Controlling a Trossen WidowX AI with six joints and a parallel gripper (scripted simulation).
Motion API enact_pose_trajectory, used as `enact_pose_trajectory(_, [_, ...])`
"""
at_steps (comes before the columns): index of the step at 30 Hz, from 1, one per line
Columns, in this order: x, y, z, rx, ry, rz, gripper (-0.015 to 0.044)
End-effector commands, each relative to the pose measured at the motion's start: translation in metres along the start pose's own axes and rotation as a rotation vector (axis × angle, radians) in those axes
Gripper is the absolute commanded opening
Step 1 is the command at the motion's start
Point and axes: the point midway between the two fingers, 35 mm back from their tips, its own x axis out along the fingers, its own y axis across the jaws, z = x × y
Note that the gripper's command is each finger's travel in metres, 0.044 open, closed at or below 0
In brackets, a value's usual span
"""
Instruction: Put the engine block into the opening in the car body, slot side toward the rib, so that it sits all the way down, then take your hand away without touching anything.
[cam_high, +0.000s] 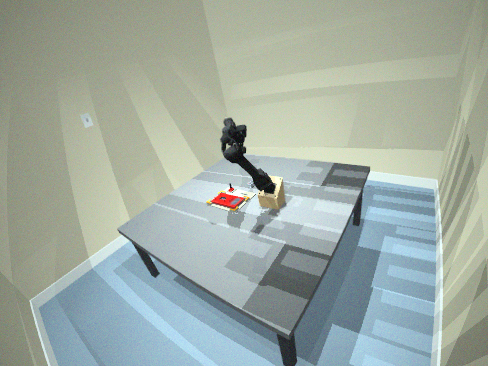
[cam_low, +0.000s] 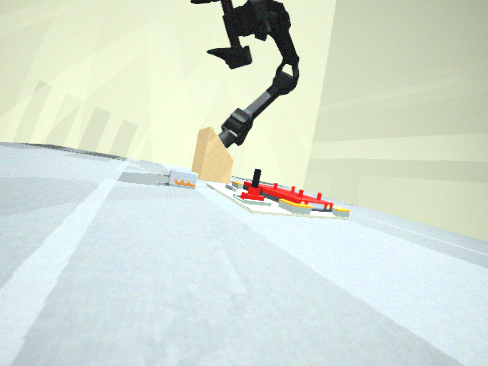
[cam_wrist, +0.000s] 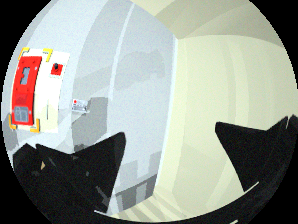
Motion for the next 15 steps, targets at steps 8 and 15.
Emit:
enact_pose_trajectory(8, [0.039,0.033,0.010,-0.295,-0.040,0.207,0.0440])
enact_pose_trajectory(15, [0.062,0.057,0.014,-0.481,-0.095,0.339,0.0440])
